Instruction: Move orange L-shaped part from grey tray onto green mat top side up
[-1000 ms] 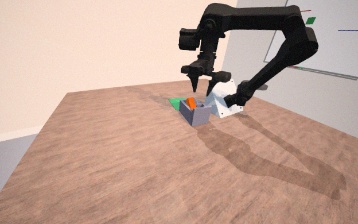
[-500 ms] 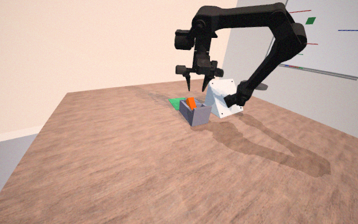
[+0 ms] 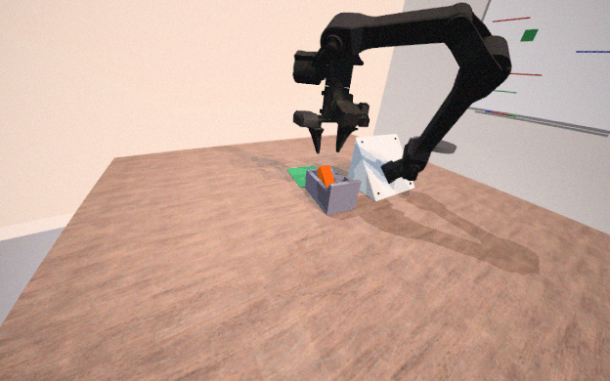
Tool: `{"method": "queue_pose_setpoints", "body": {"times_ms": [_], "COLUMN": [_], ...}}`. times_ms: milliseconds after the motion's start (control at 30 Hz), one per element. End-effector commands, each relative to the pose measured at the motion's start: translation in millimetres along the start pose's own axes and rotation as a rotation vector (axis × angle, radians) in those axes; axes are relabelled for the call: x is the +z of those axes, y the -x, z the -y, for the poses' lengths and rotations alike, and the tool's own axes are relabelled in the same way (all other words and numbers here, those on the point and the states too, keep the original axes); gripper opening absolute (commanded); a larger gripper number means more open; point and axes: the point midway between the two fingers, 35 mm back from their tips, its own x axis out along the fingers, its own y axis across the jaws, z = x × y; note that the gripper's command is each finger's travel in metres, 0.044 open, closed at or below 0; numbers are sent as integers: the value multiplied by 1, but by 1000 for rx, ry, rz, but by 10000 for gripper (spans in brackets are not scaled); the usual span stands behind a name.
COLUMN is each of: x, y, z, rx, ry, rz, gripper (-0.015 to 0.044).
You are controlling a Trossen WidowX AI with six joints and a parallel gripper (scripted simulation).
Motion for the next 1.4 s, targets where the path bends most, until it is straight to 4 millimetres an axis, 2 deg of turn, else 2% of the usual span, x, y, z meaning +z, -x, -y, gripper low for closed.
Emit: {"method": "queue_pose_setpoints", "body": {"times_ms": [0, 100, 1267, 1367], "x": [0, 0, 1, 0], "y": [-15, -26, -75, -71], "z": [-1, -1, -2, -1], "rx": [6, 6, 5, 10], "ry": [10, 10, 11, 17], "rz": [2, 3, 5, 0], "gripper": [280, 280, 280, 201]}}
